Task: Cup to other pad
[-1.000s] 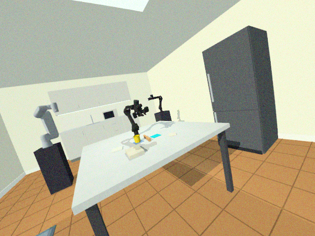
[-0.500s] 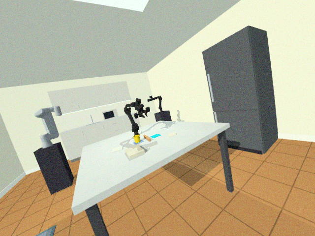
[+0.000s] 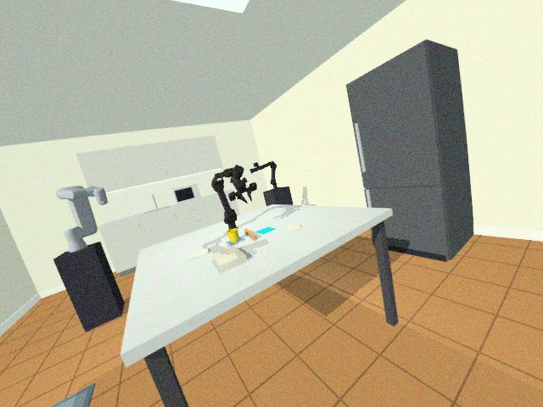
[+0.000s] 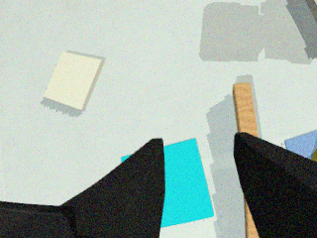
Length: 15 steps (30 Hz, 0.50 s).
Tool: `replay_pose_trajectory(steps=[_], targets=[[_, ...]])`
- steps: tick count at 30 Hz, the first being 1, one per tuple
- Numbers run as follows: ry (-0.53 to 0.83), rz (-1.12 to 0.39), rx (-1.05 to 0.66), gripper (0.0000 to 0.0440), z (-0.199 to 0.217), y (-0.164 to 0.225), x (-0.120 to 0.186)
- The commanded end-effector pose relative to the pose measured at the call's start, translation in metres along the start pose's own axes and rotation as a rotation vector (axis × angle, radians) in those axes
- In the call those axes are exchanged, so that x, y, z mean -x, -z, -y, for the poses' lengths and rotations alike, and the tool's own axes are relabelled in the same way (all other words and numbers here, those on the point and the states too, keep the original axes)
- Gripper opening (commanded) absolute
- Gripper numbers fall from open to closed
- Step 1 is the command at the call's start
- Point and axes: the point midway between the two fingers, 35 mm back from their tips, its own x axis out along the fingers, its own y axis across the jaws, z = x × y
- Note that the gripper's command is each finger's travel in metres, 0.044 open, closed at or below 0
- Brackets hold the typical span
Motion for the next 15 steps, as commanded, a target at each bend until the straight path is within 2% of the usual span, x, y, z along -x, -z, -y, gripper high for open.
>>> replay_pose_trajectory(steps=[1,15], targets=[[0.029,-0.062,0.0,0.0139,0.002,0.003,-0.003],[0.116,-0.262,0.029,0.0129,0.016,0.015,-0.011]])
